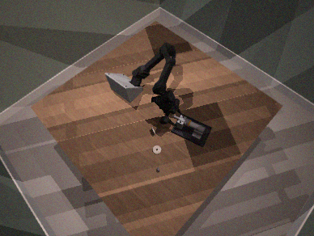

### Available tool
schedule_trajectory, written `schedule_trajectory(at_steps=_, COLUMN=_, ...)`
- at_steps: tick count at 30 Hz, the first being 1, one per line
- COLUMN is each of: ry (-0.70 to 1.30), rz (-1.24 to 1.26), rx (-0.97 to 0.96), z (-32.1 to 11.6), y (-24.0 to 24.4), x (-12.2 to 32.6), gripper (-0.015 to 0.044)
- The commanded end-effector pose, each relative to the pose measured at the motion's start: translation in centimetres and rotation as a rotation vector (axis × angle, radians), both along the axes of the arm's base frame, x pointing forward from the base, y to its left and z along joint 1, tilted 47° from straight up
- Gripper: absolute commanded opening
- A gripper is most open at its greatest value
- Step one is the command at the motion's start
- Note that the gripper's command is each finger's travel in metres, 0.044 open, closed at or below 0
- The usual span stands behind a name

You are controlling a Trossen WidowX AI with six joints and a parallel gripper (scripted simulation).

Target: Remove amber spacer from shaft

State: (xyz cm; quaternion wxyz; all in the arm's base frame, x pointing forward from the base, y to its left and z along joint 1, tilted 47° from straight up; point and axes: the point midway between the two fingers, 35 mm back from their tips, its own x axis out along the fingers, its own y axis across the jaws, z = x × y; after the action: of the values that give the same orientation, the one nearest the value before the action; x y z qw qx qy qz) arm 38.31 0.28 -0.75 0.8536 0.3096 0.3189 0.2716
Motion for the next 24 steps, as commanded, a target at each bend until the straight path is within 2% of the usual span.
schedule_trajectory(at_steps=1, ry=0.005, rz=-0.002, rx=0.0, z=-0.24, y=0.27, x=0.22, gripper=0.044)
schedule_trajectory(at_steps=23, ry=0.005, rz=-0.002, rx=0.0, z=-0.39, y=0.12, x=0.31, gripper=0.044)
schedule_trajectory(at_steps=24, ry=0.002, rz=0.001, rx=0.001, z=-0.25, y=0.21, x=0.27, gripper=0.0414)
